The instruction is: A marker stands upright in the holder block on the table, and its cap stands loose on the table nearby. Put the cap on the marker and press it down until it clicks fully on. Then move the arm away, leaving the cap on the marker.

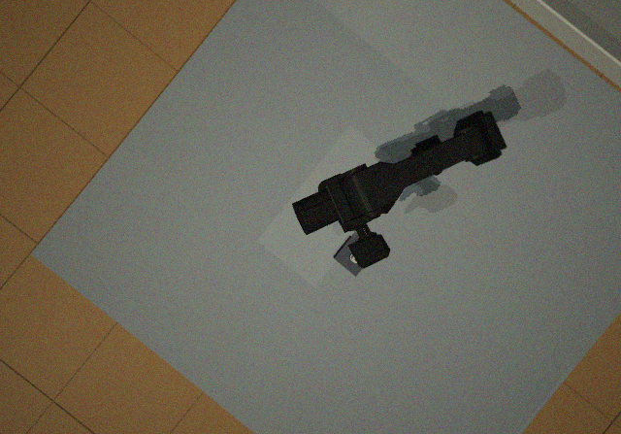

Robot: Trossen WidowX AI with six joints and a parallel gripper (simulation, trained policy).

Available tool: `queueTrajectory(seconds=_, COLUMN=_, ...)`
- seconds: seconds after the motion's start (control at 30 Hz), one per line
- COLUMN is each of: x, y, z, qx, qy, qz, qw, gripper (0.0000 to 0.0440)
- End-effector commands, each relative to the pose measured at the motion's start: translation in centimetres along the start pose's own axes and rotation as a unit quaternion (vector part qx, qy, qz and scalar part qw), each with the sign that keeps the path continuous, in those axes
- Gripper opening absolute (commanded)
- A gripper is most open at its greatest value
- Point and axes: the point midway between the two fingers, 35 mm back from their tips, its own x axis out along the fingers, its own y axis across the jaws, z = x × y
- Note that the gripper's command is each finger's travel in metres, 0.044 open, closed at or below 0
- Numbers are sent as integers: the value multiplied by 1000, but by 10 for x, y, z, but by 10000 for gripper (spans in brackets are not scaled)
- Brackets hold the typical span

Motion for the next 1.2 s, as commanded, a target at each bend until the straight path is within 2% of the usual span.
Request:
queueTrajectory(seconds=0.0, x=6, y=10, z=-1, qx=11, qy=-12, qz=13, qw=1000, gripper=319)
queueTrajectory(seconds=1.17, x=42, y=94, z=5, qx=89, qy=-109, qz=132, qw=981, gripper=318)
